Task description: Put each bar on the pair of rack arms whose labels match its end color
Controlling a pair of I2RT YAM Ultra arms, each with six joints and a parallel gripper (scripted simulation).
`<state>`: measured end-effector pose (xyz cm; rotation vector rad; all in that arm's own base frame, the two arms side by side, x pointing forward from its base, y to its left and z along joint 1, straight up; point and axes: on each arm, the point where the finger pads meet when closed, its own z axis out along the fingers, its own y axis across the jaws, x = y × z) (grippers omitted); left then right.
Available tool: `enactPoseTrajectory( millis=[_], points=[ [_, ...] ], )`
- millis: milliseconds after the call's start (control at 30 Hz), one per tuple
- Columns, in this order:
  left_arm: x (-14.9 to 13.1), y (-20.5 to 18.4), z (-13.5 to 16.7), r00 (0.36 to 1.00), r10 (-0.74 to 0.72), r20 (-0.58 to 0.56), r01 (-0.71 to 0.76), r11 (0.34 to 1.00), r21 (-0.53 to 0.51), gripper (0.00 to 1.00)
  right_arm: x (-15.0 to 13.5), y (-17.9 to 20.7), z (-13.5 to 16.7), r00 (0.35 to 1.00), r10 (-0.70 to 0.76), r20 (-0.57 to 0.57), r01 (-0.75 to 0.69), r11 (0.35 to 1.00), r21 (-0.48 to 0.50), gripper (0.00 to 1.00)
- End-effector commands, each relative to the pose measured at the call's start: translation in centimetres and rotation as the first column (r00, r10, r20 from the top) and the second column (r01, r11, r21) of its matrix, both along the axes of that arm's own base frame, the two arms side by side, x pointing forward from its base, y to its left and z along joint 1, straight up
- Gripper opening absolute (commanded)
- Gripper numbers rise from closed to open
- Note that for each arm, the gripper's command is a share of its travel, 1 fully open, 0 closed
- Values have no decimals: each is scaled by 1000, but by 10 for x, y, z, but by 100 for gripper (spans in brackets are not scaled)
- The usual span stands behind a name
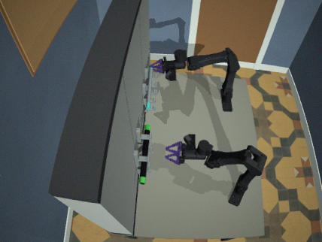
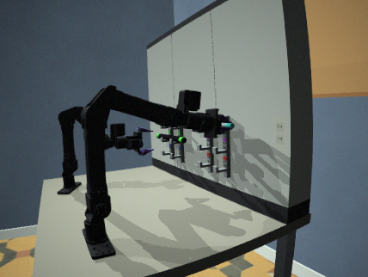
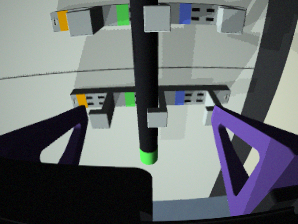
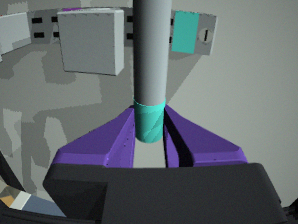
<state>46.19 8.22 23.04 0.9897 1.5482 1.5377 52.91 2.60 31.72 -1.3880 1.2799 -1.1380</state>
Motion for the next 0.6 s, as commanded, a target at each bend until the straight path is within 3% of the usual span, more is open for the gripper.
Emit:
enactPoseTrajectory(
  millis=[0, 567],
  points=[
    [-6, 3, 8, 1000, 2, 28, -2, 1000, -9, 100, -1, -2, 49, 989, -11, 147, 2, 998, 61, 0],
    [-6, 3, 8, 1000, 2, 28, -2, 1000, -9, 100, 0, -2, 42, 989, -11, 148, 2, 998, 62, 0]
  ],
)
